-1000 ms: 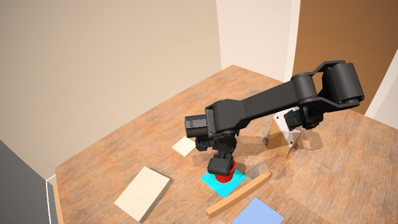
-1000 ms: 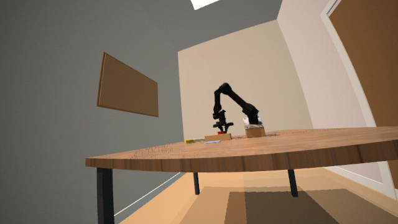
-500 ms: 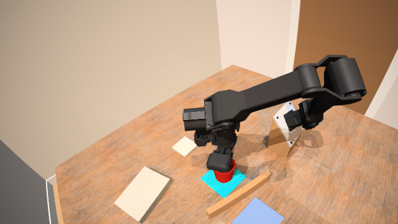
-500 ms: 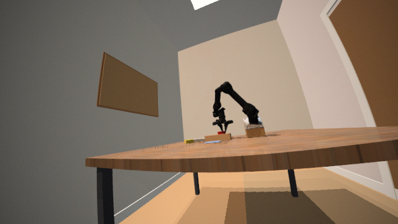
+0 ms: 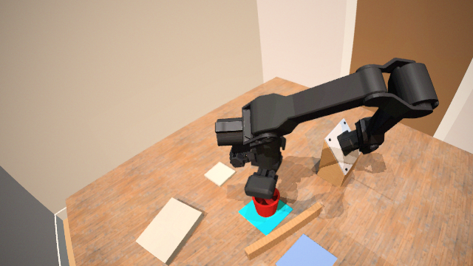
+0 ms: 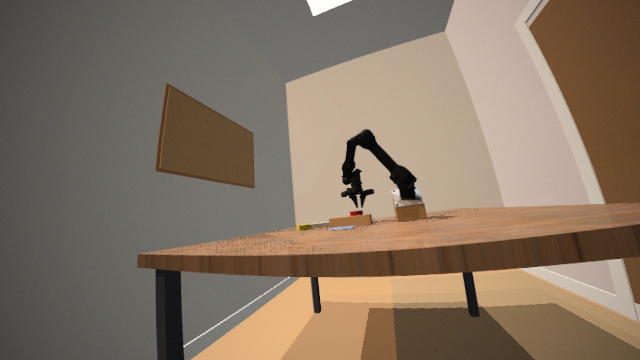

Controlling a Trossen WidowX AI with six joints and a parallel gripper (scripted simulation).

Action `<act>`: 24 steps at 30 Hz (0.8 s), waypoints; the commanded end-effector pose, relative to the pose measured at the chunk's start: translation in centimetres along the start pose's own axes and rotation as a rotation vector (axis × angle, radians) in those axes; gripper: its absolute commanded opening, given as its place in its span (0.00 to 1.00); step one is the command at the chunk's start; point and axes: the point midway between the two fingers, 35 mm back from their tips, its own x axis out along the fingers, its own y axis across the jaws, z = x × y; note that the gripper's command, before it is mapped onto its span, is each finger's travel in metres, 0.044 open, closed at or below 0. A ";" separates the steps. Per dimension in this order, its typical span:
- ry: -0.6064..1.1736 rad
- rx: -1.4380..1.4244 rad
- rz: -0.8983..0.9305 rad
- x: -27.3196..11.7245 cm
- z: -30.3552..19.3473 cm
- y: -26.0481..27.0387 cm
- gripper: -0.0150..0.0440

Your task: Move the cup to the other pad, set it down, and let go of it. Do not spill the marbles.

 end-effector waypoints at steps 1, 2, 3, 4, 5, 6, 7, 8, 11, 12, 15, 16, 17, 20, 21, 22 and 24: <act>0.000 0.000 0.000 0.0 0.0 0.0 0.52; 0.000 0.000 0.000 0.0 0.0 0.0 0.56; 0.000 0.000 0.000 0.0 0.0 0.0 0.60; 0.000 0.000 0.000 0.0 0.0 0.0 0.65; 0.000 0.000 0.000 0.0 0.0 0.0 0.69; 0.000 0.000 0.000 0.0 0.0 0.0 0.74; 0.000 0.000 0.000 0.0 0.0 0.0 0.78; 0.000 0.000 0.000 0.0 0.0 0.0 0.83; -0.001 0.000 0.000 -0.4 0.0 0.0 0.96; -0.001 0.000 -0.001 -0.7 0.1 0.0 1.00; -0.002 -0.001 -0.002 -1.8 0.1 0.1 1.00; -0.003 -0.001 -0.002 -2.2 0.1 0.1 1.00; -0.003 -0.002 -0.003 -2.6 0.1 0.1 1.00; -0.004 -0.002 -0.004 -4.0 0.1 0.1 1.00; -0.004 -0.003 -0.004 -4.4 0.1 0.2 1.00; -0.005 -0.003 -0.005 -4.8 0.1 0.2 1.00; -0.005 -0.004 -0.005 -5.5 0.1 0.2 1.00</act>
